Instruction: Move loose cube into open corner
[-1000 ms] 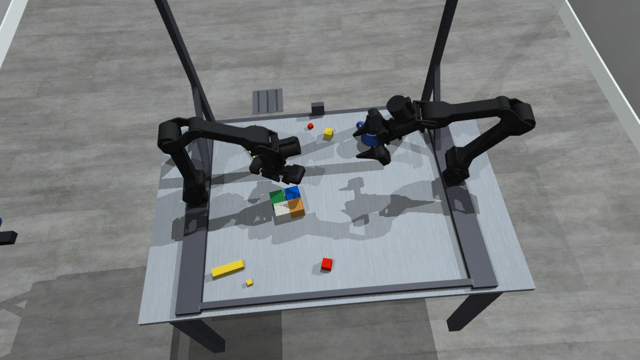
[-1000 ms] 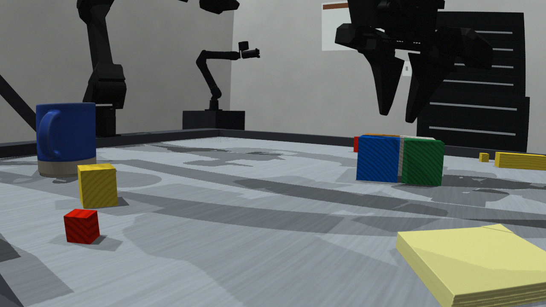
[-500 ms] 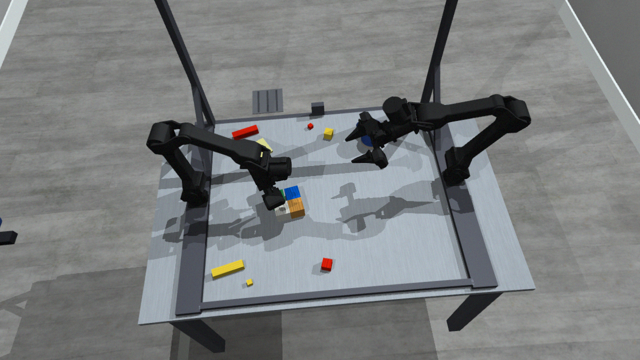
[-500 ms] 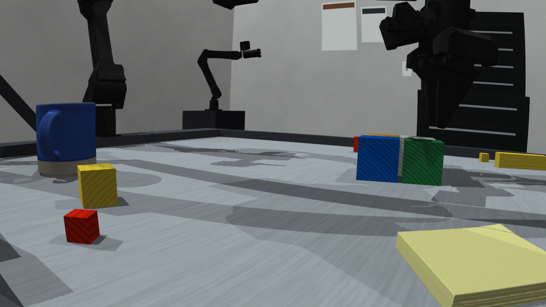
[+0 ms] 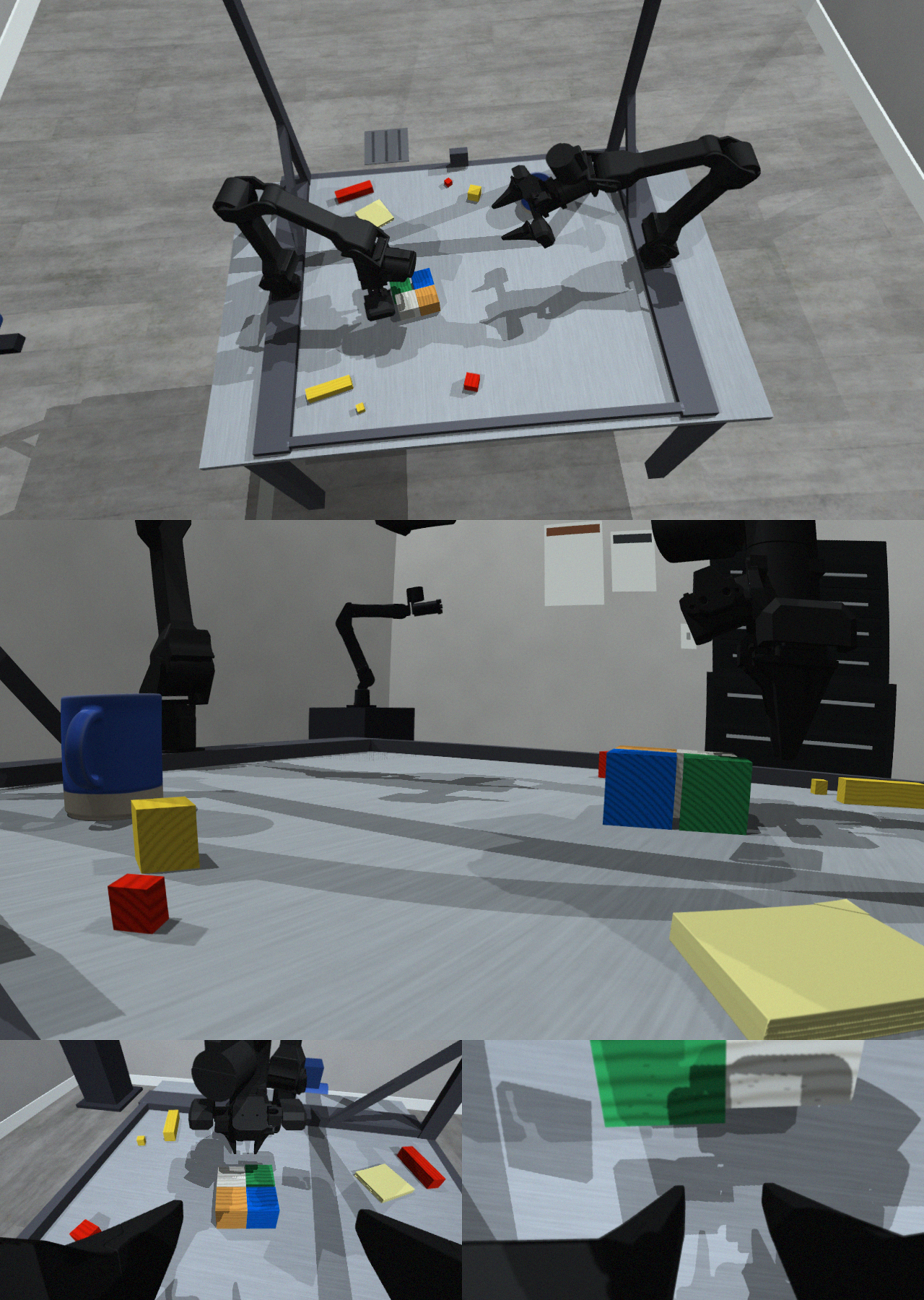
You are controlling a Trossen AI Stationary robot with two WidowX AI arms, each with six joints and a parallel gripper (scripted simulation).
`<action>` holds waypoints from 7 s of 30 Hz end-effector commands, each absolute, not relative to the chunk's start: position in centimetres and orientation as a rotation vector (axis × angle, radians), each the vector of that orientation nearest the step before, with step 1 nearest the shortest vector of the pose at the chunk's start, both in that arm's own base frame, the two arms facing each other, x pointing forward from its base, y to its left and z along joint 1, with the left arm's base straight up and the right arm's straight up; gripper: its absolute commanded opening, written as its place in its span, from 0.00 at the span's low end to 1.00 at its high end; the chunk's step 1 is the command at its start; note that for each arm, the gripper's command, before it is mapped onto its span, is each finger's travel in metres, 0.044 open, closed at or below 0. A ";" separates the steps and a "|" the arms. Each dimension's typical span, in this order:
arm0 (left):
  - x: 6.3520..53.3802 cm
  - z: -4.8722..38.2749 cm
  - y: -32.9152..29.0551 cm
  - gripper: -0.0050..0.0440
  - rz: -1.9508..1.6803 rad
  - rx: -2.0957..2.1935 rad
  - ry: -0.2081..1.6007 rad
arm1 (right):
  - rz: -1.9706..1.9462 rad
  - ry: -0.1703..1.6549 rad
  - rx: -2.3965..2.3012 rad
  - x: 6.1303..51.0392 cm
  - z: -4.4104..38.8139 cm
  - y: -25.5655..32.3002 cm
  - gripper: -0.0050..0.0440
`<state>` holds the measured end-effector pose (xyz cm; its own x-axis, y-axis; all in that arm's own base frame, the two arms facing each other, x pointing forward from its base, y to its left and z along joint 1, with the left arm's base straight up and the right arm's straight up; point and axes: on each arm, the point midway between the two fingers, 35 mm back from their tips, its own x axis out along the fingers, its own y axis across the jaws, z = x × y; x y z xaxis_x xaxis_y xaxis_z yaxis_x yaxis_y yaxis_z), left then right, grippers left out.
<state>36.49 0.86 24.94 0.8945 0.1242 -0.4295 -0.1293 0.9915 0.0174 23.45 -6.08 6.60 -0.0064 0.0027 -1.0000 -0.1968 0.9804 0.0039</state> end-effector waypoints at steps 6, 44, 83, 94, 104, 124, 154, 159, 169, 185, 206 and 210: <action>37.3 25.7 1.4 0.92 0.129 -0.006 0.438 | 0.156 1.566 -0.156 23.4 4.8 -6.2 0.45; 37.8 24.0 1.9 0.92 0.122 0.000 0.470 | 0.150 1.544 -0.161 26.5 3.9 -5.8 0.45; 36.1 24.7 -0.2 0.92 0.038 0.009 0.443 | 0.724 1.262 -0.988 31.3 10.0 -7.0 0.45; 34.9 24.7 -2.2 0.92 -0.073 0.034 0.449 | 1.266 1.125 -1.303 30.5 7.4 2.4 0.45; 34.1 24.8 -2.7 0.92 -0.086 0.037 0.445 | 1.348 1.087 -1.370 30.7 7.3 3.5 0.45; 32.7 23.1 -2.9 0.92 -0.078 0.032 0.482 | 1.359 1.104 -1.358 30.3 3.7 3.4 0.45; 32.7 23.0 -2.9 0.92 -0.077 0.034 0.483 | 1.336 1.093 -1.370 30.4 4.4 3.1 0.45; 32.7 23.0 -2.9 0.92 -0.077 0.034 0.483 | 1.335 1.088 -1.369 30.4 4.5 3.4 0.45; 32.7 23.0 -2.9 0.92 -0.077 0.034 0.483 | 1.012 1.051 -1.198 33.1 8.4 3.9 0.45; 35.0 25.4 -0.4 0.92 0.058 -0.003 0.396 | 0.453 1.296 -0.531 29.4 10.0 -0.8 0.45; 37.0 26.1 1.5 0.92 0.128 -0.011 0.385 | 0.146 1.548 -0.156 24.4 7.2 -6.4 0.45; 37.2 25.8 1.7 0.92 0.126 -0.010 0.400 | 0.153 1.566 -0.152 24.0 6.3 -6.4 0.45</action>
